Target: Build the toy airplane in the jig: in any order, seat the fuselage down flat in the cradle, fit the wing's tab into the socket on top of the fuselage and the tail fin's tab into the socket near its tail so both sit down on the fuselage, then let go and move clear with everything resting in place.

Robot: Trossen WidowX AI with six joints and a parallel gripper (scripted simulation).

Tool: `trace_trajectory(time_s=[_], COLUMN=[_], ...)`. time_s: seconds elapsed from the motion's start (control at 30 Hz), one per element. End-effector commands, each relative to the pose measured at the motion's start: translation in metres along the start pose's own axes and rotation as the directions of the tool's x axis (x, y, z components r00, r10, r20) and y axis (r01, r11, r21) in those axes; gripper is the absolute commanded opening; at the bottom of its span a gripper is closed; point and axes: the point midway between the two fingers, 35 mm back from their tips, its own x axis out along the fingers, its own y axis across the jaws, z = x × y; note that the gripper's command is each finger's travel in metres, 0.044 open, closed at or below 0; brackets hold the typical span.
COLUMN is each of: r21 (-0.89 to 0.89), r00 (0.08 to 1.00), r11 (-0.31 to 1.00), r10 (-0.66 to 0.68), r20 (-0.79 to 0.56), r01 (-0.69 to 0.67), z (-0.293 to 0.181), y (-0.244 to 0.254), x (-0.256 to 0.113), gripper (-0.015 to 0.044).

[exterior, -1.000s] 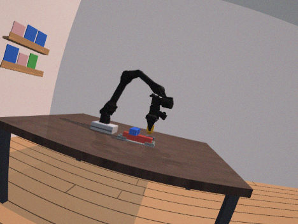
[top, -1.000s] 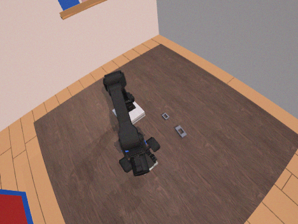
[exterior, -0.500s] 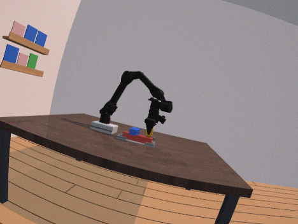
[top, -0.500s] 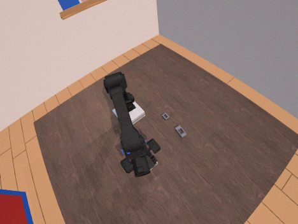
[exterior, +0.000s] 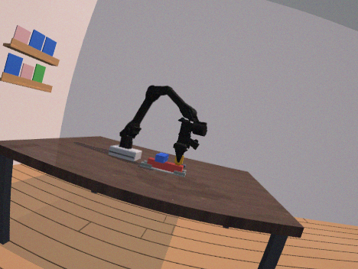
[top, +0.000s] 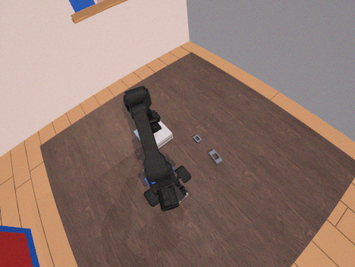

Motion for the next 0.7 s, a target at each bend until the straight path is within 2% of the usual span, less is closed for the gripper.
trace_trajectory(time_s=[0.0,0.27,0.53,0.67], r21=[0.000,0.000,0.000,-0.003], r00=[1.000,1.000,1.000,1.000], r11=[1.000,1.000,1.000,1.000], r10=[0.000,0.000,0.000,-0.002], r20=[0.001,0.001,0.001,0.000], r01=[0.000,0.000,0.000,0.002], z=[0.000,0.000,0.001,0.004], y=[0.000,0.000,0.000,-0.001], x=[0.000,0.000,-0.003,-0.053], gripper=[0.0053,0.0260,0.0260,0.0260])
